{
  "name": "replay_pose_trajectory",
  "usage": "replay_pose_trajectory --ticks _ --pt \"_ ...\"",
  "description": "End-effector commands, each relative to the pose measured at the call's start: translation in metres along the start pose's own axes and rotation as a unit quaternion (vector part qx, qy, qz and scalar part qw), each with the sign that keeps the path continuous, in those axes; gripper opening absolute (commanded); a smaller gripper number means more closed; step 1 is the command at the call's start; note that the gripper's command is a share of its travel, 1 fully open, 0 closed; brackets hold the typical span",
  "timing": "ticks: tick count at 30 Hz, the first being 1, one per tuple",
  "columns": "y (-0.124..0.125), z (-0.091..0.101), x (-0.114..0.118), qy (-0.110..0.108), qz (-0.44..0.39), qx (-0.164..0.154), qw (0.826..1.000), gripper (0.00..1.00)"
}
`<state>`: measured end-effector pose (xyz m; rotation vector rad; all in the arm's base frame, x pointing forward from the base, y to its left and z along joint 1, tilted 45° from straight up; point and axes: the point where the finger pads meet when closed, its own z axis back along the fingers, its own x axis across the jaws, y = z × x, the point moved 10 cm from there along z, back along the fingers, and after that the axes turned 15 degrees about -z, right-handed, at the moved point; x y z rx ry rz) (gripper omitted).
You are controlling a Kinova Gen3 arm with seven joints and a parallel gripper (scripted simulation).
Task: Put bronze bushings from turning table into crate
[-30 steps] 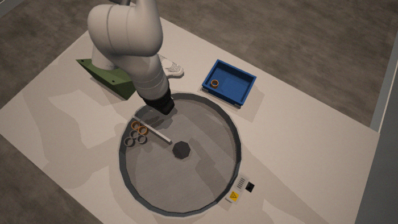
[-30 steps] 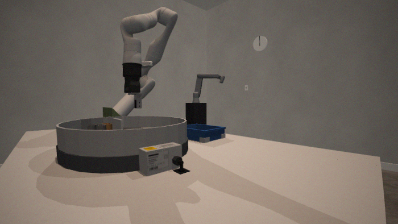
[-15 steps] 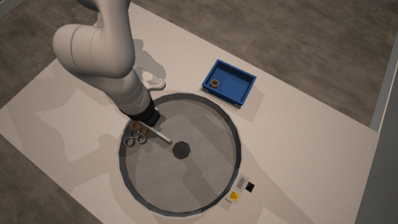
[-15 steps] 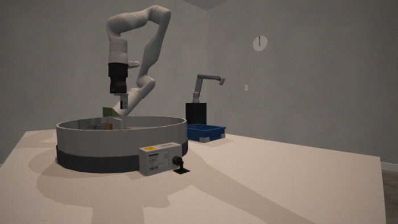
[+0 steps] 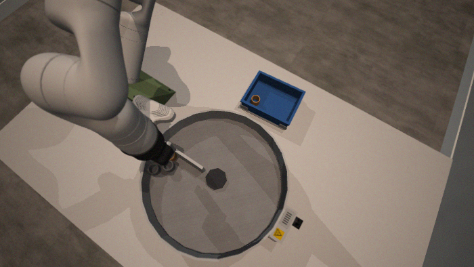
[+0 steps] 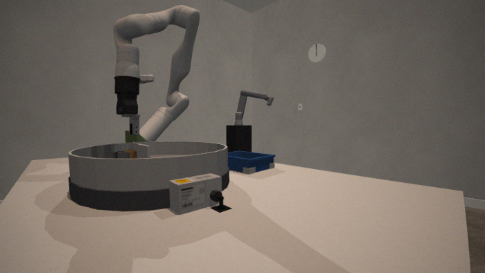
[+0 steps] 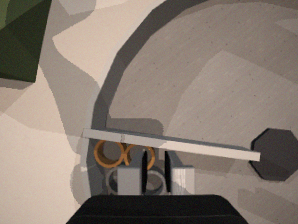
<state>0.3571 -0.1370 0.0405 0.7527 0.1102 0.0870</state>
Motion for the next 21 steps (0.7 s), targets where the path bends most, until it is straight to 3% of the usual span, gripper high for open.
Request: replay_pose_trajectory --ticks 1,9,14,21 --pt "-0.007 -0.005 -0.003 0.0 -0.008 0.007 1.0 0.4" --pt "-0.007 -0.005 -0.003 0.0 -0.008 0.007 1.0 0.4" --pt "-0.008 -0.024 -0.004 0.001 -0.009 0.008 1.0 0.4" --pt "-0.008 -0.024 -0.004 0.001 -0.009 0.008 1.0 0.4"
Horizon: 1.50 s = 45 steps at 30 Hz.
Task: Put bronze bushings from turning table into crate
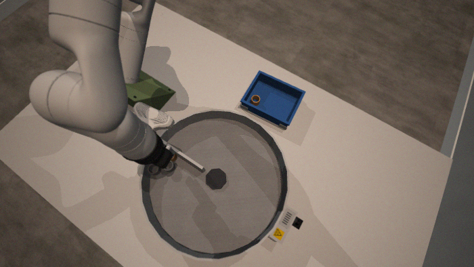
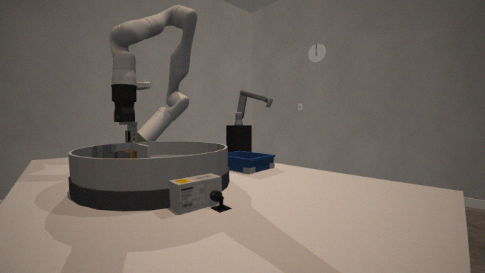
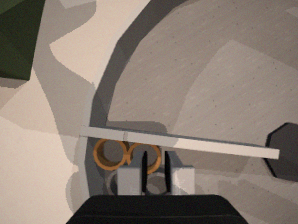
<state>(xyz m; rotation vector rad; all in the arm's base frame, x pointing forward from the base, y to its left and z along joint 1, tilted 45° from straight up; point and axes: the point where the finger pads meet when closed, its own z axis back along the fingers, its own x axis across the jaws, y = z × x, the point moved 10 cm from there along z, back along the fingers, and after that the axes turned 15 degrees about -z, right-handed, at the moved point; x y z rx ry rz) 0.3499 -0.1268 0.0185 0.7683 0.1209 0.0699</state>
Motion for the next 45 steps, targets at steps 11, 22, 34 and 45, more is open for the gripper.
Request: replay_pose_trajectory --ticks 11,22,34,45 --pt "0.0 -0.005 0.0 0.0 0.0 0.0 1.0 0.4" --pt "0.0 -0.005 0.0 0.0 0.0 0.0 1.0 0.4" --pt "0.0 -0.01 0.0 0.0 0.0 0.0 1.0 0.4" --pt "0.0 -0.016 0.0 0.0 0.0 0.0 1.0 0.4"
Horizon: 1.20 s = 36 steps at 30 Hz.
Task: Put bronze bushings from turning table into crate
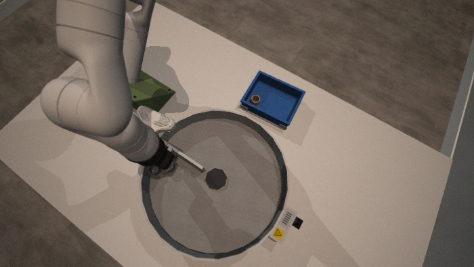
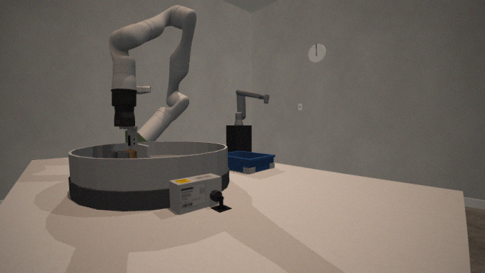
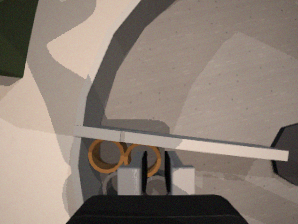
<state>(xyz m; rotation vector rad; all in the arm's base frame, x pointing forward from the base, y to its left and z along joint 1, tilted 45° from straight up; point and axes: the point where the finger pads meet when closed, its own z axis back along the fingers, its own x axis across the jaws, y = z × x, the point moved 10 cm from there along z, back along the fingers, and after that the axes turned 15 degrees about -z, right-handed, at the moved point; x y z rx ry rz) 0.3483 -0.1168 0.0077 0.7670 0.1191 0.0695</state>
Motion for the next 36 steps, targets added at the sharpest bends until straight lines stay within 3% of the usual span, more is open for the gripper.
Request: replay_pose_trajectory --ticks 1,36 --pt "0.0 -0.001 0.0 0.0 0.0 0.0 1.0 0.4" --pt "0.0 -0.012 0.0 0.0 0.0 0.0 1.0 0.4"
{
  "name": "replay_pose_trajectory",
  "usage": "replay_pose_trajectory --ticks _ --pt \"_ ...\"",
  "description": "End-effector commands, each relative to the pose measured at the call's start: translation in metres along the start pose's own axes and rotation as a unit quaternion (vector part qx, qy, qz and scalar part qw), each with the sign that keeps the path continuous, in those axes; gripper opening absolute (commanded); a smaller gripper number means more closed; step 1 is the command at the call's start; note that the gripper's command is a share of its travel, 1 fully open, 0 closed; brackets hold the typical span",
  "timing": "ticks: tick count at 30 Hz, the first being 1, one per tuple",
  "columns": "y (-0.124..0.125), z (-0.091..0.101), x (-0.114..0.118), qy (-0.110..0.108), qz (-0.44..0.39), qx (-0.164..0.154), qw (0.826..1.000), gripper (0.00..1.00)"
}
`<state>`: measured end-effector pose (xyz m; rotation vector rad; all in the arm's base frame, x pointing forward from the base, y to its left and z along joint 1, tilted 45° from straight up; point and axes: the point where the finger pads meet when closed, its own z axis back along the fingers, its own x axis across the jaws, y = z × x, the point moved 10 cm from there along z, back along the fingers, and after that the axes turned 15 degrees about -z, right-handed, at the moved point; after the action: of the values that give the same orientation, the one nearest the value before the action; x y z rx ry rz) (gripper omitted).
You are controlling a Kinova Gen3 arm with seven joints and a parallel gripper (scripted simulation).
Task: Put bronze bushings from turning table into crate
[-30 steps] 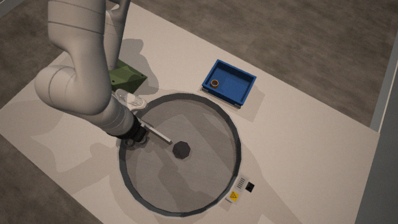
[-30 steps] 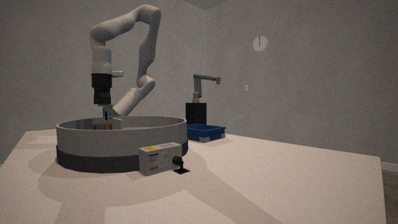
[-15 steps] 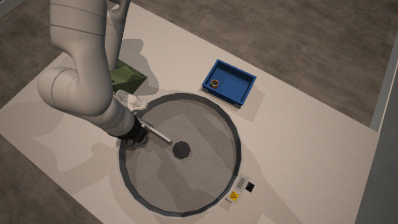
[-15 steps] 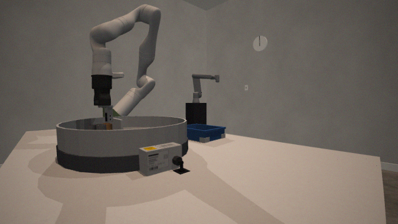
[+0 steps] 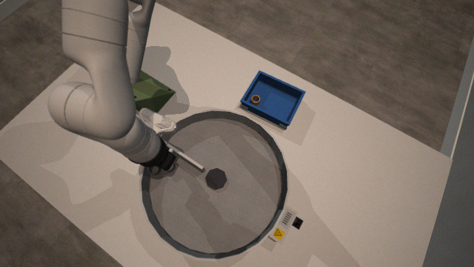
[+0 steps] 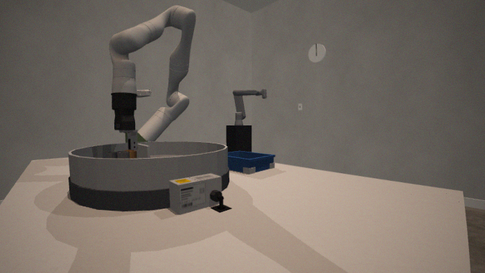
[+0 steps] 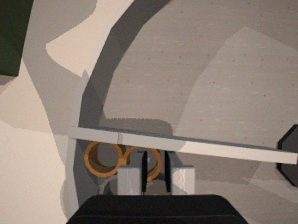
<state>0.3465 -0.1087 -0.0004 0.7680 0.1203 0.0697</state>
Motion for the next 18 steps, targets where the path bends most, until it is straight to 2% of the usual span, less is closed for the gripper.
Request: replay_pose_trajectory --ticks 1,18 --pt "-0.0003 0.0 -0.0001 0.0 0.0 0.0 1.0 0.4" --pt "-0.0003 -0.0044 -0.0001 0.0 0.0 0.0 1.0 0.4"
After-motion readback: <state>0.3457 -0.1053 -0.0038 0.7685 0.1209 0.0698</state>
